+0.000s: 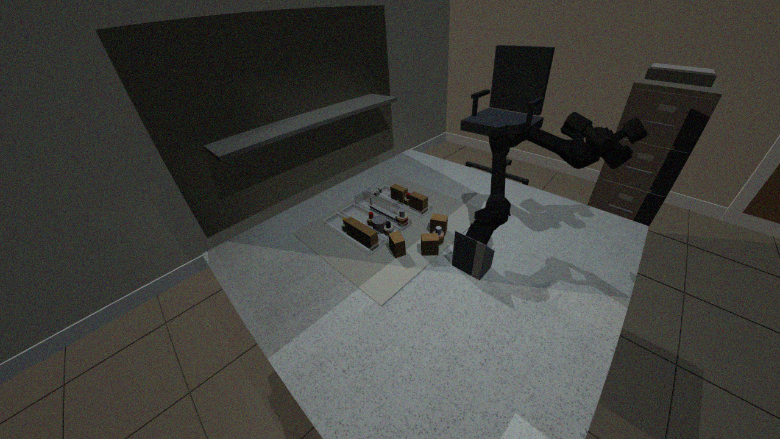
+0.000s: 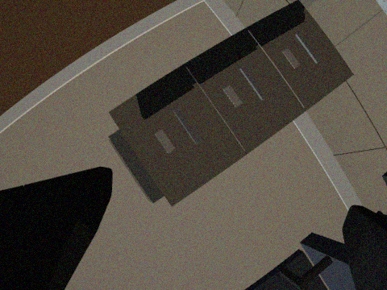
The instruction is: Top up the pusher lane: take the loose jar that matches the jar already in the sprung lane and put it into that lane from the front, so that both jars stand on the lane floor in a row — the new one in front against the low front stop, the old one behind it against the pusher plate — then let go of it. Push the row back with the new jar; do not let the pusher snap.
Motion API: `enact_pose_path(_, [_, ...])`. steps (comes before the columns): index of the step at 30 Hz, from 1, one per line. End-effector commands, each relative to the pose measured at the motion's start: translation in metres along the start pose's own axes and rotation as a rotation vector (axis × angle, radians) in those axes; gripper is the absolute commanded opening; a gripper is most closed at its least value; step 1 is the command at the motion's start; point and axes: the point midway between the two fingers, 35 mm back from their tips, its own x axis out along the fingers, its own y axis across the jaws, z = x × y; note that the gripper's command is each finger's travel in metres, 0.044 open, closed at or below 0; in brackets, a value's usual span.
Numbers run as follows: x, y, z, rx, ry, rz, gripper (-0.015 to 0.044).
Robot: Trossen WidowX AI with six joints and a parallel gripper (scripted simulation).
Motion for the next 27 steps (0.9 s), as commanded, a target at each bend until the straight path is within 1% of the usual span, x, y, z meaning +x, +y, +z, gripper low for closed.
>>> enact_pose_path(1, [-0.001,0.001,0.000,0.002,-0.003,0.004,0.0426])
enact_pose_path(2, [-0.003,0.004,0.002,0.006,-0.013,0.018,0.0440])
enact_pose_path(5, [-0.018,0.020,0.008,0.050,-0.060,0.093,0.0440])
enact_pose_path(10, [-0.037,0.044,0.024,0.223,-0.096,0.221,0.0440])
enact_pose_path(13, [-0.058,0.064,0.034,0.345,-0.113,0.343,0.0440])
enact_pose_path(20, [-0.130,0.111,0.057,0.658,-0.086,0.704,0.0440])
enact_pose_path(23, [-0.171,0.128,0.068,0.823,-0.024,0.887,0.0440])
enact_pose_path(27, [-0.231,0.142,0.078,1.021,0.111,1.140,0.0440])
